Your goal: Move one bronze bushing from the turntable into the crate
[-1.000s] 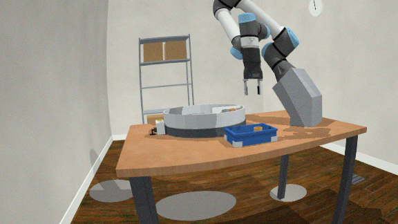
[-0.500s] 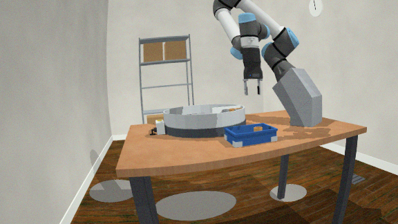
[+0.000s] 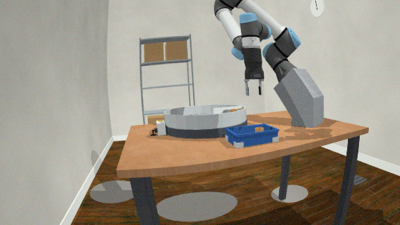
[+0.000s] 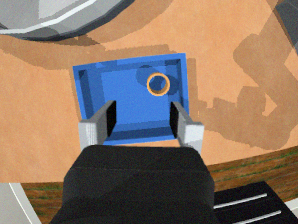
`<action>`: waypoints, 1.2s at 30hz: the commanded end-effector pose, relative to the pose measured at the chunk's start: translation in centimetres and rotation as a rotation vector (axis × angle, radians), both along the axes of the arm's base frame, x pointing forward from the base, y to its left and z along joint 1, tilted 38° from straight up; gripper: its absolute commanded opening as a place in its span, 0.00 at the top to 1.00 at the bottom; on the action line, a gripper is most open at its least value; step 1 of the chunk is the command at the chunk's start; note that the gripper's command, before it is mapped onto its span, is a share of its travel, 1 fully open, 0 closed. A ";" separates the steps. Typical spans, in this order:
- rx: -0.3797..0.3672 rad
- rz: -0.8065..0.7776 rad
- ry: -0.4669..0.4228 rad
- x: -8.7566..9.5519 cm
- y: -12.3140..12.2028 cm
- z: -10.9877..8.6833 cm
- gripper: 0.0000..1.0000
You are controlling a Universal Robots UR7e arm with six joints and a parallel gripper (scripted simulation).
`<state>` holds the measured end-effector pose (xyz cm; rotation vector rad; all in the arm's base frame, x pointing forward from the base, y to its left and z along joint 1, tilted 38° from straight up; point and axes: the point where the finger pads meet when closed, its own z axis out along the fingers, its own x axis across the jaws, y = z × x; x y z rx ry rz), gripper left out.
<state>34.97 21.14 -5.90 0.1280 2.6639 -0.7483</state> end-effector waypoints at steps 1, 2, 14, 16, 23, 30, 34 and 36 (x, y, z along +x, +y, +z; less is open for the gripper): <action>0.076 -0.184 -0.122 0.3 0.3 0.4 0.00; 0.076 -0.184 -0.122 0.3 0.3 0.4 0.00; 0.046 -0.110 -0.073 0.2 0.3 0.2 0.00; 0.076 -0.184 -0.122 0.3 0.4 0.3 0.00; 0.076 -0.184 -0.122 0.3 0.4 0.3 0.00; 0.031 -0.073 -0.049 0.1 0.2 0.1 0.00; 0.076 -0.184 -0.122 0.2 0.5 0.3 0.00; 0.076 -0.184 -0.122 0.2 0.5 0.3 0.00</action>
